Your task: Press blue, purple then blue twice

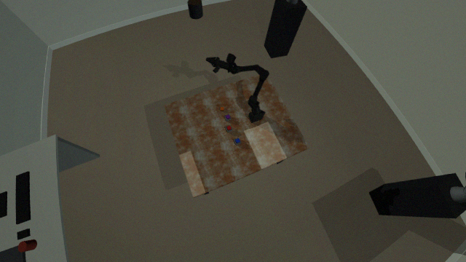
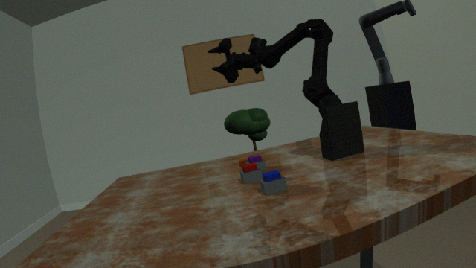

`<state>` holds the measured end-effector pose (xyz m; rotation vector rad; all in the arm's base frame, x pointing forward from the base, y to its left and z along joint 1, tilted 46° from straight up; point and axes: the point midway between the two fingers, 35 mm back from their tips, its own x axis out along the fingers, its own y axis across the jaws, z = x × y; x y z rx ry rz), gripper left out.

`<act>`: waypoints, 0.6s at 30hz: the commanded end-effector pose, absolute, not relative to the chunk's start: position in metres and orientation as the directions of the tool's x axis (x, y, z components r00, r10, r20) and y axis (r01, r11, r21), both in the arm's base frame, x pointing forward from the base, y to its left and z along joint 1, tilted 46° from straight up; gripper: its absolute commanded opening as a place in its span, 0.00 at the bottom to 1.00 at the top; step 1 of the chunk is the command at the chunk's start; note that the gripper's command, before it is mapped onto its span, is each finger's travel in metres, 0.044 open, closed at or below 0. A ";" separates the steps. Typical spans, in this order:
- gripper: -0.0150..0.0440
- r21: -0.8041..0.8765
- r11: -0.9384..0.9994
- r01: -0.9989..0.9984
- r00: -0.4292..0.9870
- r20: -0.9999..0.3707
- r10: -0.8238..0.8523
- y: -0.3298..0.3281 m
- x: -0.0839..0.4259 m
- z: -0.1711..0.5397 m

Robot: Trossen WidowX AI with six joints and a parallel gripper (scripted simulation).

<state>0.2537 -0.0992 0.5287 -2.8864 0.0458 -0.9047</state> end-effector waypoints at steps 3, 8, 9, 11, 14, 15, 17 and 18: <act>0.93 -0.322 -0.942 0.094 0.868 0.490 -0.081 -0.104 0.284 0.508; 0.93 -0.719 -0.678 0.153 0.955 0.284 -0.086 -0.101 0.348 0.452; 0.93 -0.773 -0.618 0.144 0.966 0.245 -0.082 -0.098 0.358 0.442; 0.93 -0.867 -0.487 0.107 0.984 0.161 -0.071 -0.091 0.378 0.418; 0.93 -0.955 -0.297 0.023 0.998 0.040 -0.050 -0.077 0.402 0.384; 0.93 -0.971 -0.239 -0.008 0.999 0.002 -0.043 -0.072 0.409 0.373; 0.93 -0.989 -0.131 -0.074 0.997 -0.071 -0.028 -0.061 0.420 0.352; 0.93 -0.991 -0.079 -0.108 0.994 -0.107 -0.020 -0.056 0.426 0.342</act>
